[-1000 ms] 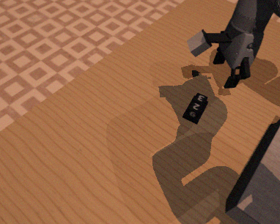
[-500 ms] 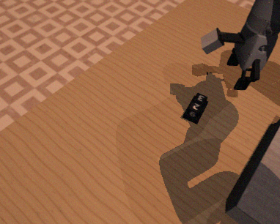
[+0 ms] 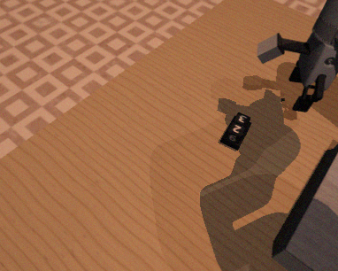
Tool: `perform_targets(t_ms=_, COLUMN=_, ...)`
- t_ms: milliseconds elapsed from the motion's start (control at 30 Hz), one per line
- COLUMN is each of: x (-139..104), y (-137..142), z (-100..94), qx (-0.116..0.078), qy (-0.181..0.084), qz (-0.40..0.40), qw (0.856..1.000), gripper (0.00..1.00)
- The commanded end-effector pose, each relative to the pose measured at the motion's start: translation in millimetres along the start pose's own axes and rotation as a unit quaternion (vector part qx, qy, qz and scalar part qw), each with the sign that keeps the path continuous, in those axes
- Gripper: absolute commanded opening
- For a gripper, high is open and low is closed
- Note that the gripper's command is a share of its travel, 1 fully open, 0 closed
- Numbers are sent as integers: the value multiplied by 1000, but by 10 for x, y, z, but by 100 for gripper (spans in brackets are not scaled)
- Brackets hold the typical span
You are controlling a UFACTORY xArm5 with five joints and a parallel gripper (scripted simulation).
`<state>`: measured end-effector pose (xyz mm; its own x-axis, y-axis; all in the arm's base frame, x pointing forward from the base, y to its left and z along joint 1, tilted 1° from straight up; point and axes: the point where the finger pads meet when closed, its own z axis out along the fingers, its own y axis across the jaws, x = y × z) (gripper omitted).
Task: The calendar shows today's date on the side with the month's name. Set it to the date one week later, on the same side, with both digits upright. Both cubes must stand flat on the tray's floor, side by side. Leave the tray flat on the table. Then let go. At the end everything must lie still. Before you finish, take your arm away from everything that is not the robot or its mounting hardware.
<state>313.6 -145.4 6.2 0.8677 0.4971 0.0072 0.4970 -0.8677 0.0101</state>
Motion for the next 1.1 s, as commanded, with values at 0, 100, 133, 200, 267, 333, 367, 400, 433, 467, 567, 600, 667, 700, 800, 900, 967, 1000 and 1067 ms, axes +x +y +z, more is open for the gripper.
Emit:
perform_targets(t_ms=0, x=1, y=6, z=45, qx=-1, qy=1, qz=0, qw=1000, gripper=100)
perform_targets(t_ms=100, x=-1, y=6, z=124, qx=-1, qy=1, qz=0, qw=1000, gripper=100)
perform_targets(t_ms=133, x=-2, y=6, z=153, qx=-1, qy=1, qz=0, qw=1000, gripper=100)
perform_targets(t_ms=200, x=-2, y=7, z=212, qx=-1, qy=1, qz=0, qw=1000, gripper=100)
perform_targets(t_ms=267, x=-3, y=7, z=265, qx=-1, qy=1, qz=0, qw=1000, gripper=100)
perform_targets(t_ms=333, x=-3, y=7, z=307, qx=-1, qy=1, qz=0, qw=1000, gripper=100)
perform_targets(t_ms=367, x=-3, y=7, z=322, qx=-1, qy=1, qz=0, qw=1000, gripper=100)
perform_targets(t_ms=400, x=-3, y=7, z=322, qx=-1, qy=1, qz=0, qw=1000, gripper=100)
perform_targets(t_ms=433, x=-3, y=7, z=322, qx=-1, qy=1, qz=0, qw=1000, gripper=100)
perform_targets(t_ms=467, x=-4, y=7, z=334, qx=-1, qy=1, qz=0, qw=1000, gripper=100)
perform_targets(t_ms=567, x=-4, y=7, z=348, qx=-1, qy=1, qz=0, qw=1000, gripper=100)
perform_targets(t_ms=600, x=-4, y=7, z=348, qx=-1, qy=1, qz=0, qw=1000, gripper=100)
perform_targets(t_ms=667, x=-4, y=7, z=348, qx=-1, qy=1, qz=0, qw=1000, gripper=100)
perform_targets(t_ms=700, x=-4, y=7, z=348, qx=-1, qy=1, qz=0, qw=1000, gripper=100)
perform_targets(t_ms=800, x=-4, y=7, z=348, qx=-1, qy=1, qz=0, qw=1000, gripper=100)
perform_targets(t_ms=900, x=-4, y=7, z=348, qx=-1, qy=1, qz=0, qw=1000, gripper=100)
perform_targets(t_ms=967, x=-4, y=7, z=348, qx=-1, qy=1, qz=0, qw=1000, gripper=100)
perform_targets(t_ms=1000, x=-4, y=7, z=348, qx=-1, qy=1, qz=0, qw=1000, gripper=100)
perform_targets(t_ms=1067, x=-4, y=7, z=348, qx=-1, qy=1, qz=0, qw=1000, gripper=100)
